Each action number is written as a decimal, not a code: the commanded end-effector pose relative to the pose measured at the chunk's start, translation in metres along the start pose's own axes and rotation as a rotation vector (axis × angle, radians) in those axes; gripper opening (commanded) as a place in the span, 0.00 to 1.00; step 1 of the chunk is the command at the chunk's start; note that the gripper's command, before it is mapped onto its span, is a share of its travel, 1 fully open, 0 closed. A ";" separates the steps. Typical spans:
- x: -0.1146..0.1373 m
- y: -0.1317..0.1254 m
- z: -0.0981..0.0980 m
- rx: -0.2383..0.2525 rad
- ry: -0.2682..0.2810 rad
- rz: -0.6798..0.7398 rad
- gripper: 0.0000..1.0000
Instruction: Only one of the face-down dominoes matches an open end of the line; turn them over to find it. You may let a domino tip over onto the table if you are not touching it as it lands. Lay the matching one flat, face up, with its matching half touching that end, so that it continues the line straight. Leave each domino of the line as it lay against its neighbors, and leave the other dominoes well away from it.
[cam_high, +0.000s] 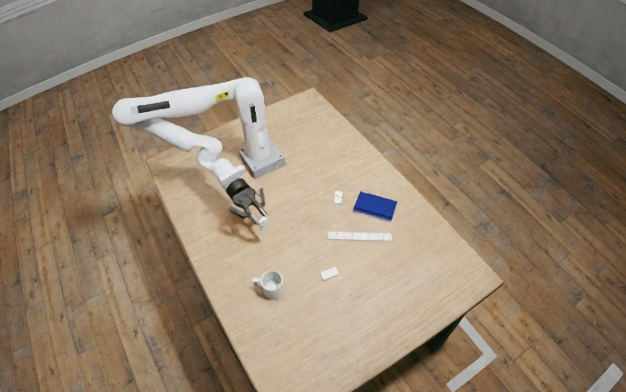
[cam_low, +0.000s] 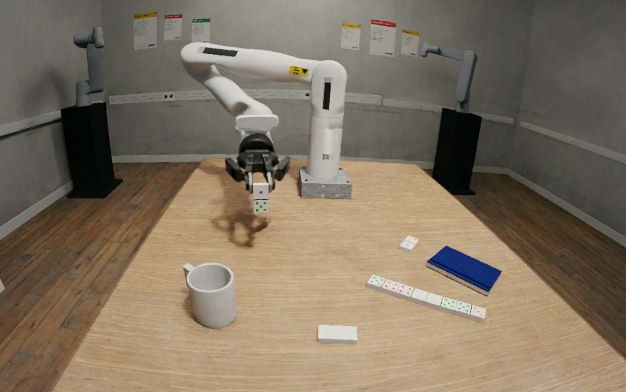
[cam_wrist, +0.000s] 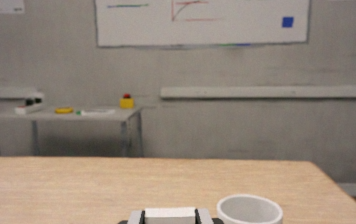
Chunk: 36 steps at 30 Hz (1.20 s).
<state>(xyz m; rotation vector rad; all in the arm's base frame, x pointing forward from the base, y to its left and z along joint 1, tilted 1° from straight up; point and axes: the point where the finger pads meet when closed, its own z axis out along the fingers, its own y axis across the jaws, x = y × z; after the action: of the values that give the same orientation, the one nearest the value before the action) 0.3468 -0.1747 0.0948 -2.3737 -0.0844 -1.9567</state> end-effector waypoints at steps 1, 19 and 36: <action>0.001 0.000 -0.001 -0.005 0.009 0.001 0.31; 0.001 0.000 -0.001 -0.005 0.009 0.001 0.31; -0.014 0.000 0.002 -0.005 0.009 0.001 0.31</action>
<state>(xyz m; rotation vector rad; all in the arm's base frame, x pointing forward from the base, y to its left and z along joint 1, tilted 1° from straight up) 0.3461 -0.1735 0.0860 -2.3673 -0.0790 -1.9642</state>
